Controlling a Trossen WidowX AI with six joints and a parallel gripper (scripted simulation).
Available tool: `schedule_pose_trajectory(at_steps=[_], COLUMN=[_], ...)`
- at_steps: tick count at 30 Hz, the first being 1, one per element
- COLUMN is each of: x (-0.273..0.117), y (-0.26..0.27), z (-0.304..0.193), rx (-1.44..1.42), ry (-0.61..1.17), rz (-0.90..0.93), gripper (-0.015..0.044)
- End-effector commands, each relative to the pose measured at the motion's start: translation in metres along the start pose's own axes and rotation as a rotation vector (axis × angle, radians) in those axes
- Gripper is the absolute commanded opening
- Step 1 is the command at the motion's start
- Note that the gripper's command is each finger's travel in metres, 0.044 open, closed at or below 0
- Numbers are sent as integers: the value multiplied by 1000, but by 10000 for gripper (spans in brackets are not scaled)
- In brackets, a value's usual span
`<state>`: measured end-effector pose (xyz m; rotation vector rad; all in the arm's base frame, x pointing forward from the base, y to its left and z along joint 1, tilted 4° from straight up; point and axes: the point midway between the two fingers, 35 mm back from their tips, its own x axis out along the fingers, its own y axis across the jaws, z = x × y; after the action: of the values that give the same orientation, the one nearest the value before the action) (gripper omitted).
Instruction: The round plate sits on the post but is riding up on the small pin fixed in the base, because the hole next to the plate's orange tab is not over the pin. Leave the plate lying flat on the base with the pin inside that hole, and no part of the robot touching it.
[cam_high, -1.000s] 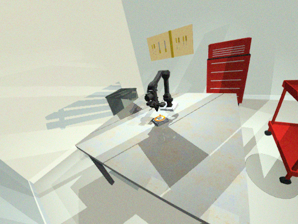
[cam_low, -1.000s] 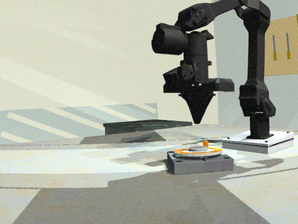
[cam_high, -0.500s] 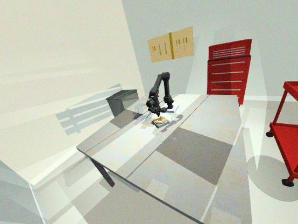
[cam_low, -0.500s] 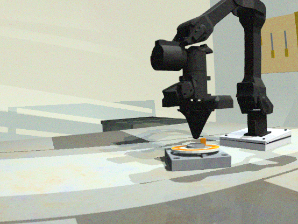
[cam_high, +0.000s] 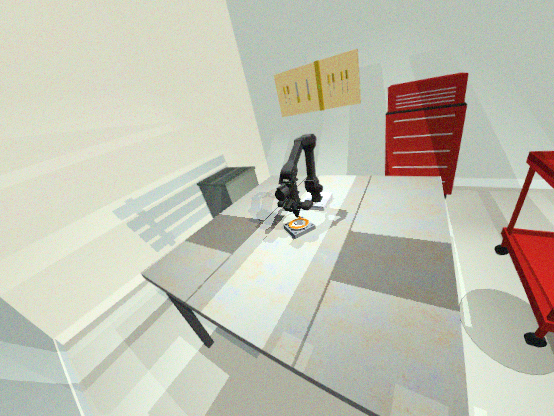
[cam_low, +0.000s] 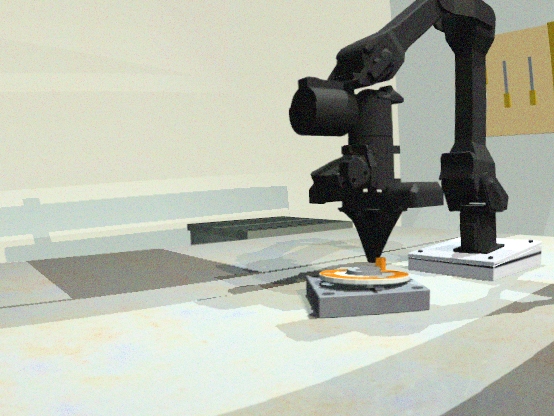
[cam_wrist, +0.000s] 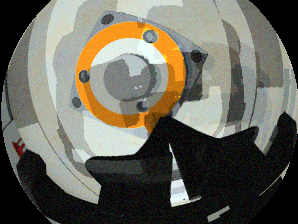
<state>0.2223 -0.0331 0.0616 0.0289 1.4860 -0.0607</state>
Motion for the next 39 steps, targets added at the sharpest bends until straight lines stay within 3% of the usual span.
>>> schedule_pose_trajectory(at_steps=[1, 39], x=[0, 0], y=[6, 40], z=[-4, -7], rx=[2, 2], ry=[-3, -2], rz=[5, 9], gripper=[0, 0])
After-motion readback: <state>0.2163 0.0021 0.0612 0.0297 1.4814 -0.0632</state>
